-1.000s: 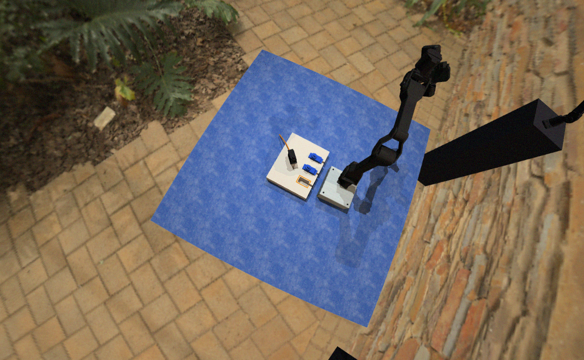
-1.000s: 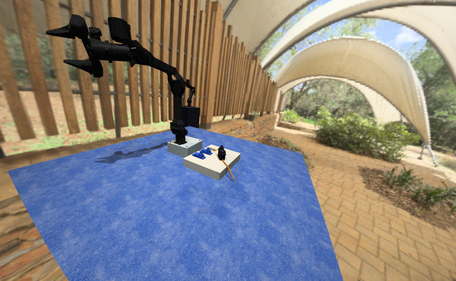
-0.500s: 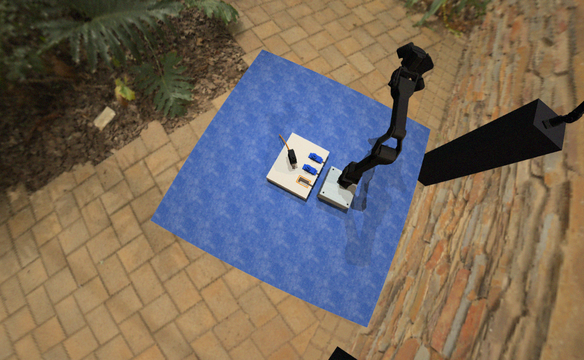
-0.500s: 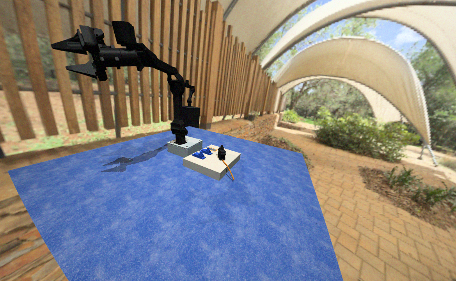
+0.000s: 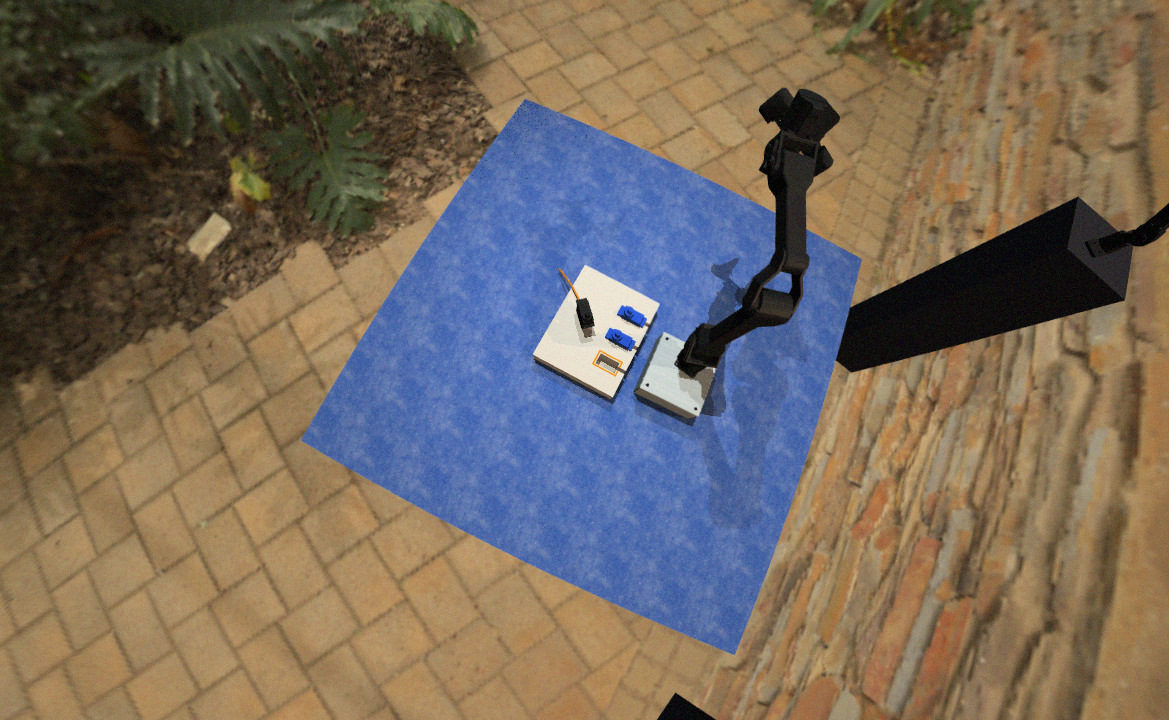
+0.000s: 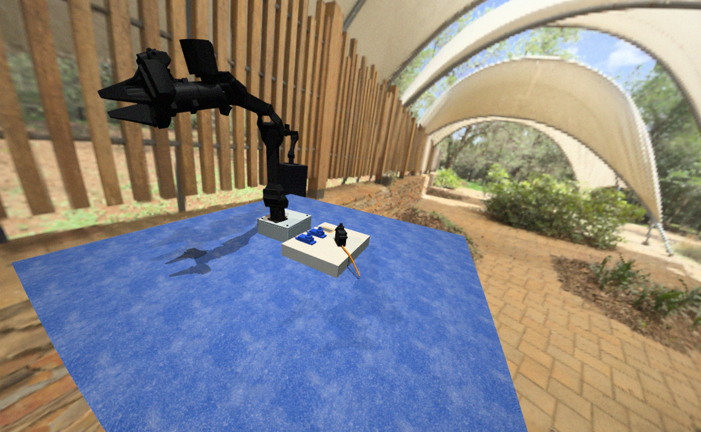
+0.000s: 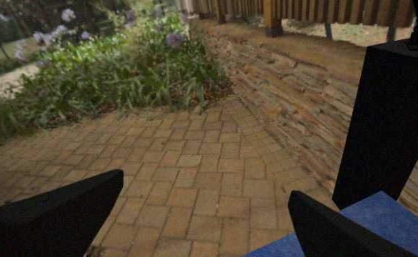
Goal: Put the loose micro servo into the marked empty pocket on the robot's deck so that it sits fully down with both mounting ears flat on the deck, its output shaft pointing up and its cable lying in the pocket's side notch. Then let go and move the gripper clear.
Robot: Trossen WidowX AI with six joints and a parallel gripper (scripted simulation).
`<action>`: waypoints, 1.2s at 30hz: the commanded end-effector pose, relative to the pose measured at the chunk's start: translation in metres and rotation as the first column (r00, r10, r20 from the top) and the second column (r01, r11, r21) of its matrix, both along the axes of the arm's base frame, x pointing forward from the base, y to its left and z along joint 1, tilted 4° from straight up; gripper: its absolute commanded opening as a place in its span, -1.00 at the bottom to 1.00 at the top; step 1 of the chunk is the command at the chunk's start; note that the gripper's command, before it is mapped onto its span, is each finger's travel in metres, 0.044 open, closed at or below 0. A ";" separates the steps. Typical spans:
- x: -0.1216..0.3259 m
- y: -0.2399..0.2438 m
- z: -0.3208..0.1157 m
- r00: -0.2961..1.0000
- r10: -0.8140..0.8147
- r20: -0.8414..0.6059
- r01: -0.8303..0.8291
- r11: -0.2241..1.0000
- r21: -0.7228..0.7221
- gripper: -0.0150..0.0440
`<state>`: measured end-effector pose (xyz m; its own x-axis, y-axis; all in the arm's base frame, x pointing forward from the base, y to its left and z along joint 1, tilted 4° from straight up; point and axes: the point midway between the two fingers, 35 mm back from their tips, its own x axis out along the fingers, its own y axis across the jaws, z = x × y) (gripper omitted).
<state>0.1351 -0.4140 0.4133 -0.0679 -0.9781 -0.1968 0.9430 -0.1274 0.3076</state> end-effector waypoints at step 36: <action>0.158 0.084 -0.108 0.423 0.658 -0.622 -0.501 0.742 0.444 1.00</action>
